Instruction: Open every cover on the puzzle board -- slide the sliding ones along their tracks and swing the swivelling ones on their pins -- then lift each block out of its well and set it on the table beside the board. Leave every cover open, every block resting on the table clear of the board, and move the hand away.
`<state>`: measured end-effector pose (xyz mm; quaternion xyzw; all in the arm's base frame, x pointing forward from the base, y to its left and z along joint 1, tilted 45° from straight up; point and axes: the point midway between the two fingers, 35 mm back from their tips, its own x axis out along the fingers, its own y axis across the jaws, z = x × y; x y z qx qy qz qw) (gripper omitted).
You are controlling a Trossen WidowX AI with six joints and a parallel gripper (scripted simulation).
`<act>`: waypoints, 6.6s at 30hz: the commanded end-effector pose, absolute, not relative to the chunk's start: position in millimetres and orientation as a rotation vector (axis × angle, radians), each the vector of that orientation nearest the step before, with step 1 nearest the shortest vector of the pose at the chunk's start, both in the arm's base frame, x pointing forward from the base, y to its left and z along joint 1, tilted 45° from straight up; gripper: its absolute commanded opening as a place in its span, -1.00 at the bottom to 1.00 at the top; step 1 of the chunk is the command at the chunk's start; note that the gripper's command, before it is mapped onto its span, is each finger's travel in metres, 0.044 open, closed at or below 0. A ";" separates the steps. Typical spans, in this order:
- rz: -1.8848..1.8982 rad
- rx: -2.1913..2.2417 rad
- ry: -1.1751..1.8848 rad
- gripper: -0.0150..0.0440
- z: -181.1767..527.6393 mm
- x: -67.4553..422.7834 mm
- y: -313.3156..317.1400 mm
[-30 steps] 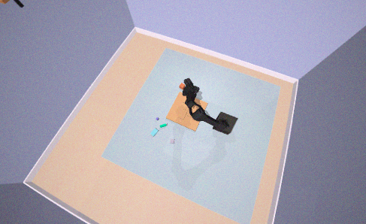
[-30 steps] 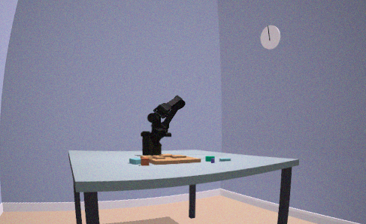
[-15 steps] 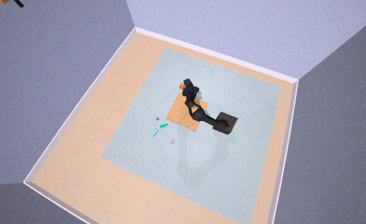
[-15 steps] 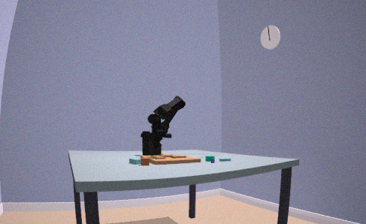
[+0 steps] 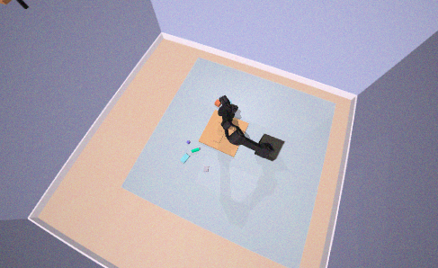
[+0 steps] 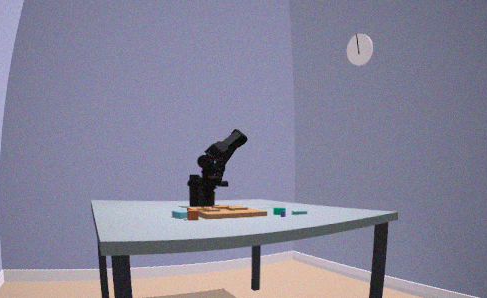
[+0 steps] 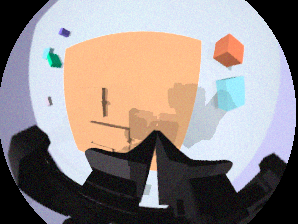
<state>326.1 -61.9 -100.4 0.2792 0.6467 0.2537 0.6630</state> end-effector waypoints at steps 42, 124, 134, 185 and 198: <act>0.577 0.642 1.464 -0.49 -125.4 330.3 -34.8; 0.578 0.640 1.460 -0.49 -121.8 408.9 -40.5; 0.577 0.640 1.460 -0.49 -113.1 410.7 -49.8; 1.162 -0.116 1.013 -0.49 -53.5 303.4 -52.4; 1.391 -0.495 0.716 -0.49 -40.8 237.9 -30.0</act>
